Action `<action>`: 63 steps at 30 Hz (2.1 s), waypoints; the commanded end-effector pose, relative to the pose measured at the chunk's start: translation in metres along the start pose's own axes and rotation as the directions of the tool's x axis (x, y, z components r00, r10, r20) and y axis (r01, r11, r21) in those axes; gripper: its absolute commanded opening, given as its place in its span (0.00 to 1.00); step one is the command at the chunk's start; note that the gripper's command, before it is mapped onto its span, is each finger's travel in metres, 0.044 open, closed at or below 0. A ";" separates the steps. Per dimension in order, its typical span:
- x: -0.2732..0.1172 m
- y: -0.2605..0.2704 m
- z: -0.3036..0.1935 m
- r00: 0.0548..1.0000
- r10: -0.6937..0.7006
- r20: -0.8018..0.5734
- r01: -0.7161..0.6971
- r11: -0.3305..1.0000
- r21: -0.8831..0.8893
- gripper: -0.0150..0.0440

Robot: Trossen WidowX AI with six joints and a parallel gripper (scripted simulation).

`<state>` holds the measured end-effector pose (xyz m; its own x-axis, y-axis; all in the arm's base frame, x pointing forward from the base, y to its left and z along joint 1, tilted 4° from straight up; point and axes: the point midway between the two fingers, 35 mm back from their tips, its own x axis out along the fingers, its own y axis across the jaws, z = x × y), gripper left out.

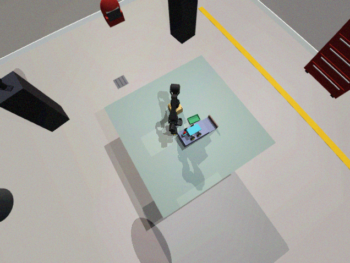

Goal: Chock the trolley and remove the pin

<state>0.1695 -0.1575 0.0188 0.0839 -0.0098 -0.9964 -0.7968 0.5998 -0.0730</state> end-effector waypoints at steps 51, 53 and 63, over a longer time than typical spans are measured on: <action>-0.011 0.002 0.001 1.000 0.005 -0.005 -0.005 1.000 0.003 0.25; -0.018 0.002 0.002 1.000 0.005 -0.005 -0.005 1.000 0.003 0.25; -0.051 0.002 0.002 1.000 0.005 -0.005 -0.005 1.000 0.003 0.25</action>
<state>0.1664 -0.1535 0.0584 0.0796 -0.0057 -0.9968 -0.7958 0.6019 -0.0670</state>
